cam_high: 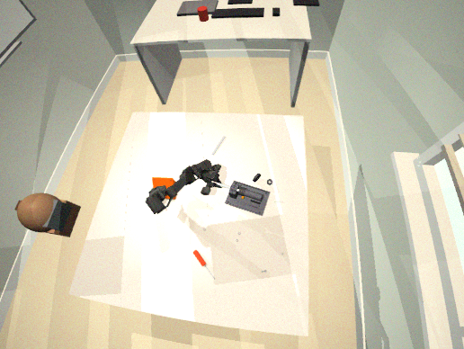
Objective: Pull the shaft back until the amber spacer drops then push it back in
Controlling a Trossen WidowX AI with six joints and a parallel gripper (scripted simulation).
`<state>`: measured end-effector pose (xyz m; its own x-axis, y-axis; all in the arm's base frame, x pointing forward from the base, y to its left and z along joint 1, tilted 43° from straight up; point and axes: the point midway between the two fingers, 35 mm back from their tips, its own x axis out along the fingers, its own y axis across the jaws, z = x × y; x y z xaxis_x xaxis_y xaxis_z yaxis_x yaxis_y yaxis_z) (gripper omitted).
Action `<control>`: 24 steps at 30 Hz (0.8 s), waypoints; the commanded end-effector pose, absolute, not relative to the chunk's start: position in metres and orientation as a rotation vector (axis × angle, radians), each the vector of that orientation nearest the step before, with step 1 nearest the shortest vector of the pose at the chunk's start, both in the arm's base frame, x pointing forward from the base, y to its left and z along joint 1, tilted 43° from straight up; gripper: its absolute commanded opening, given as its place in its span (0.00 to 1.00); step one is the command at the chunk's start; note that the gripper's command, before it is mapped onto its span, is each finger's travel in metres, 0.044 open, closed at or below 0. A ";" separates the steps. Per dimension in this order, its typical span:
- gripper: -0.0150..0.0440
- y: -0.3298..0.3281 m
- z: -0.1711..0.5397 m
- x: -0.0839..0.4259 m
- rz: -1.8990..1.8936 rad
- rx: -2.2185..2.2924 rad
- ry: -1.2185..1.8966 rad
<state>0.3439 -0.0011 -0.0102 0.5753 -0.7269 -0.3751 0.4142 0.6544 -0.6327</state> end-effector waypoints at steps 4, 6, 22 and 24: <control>0.25 -0.002 -0.010 0.347 -0.701 -0.520 0.667; 0.25 -0.002 -0.009 0.348 -0.701 -0.520 0.667; 0.25 -0.005 -0.008 0.354 -0.702 -0.520 0.667; 0.25 -0.005 -0.008 0.354 -0.702 -0.520 0.667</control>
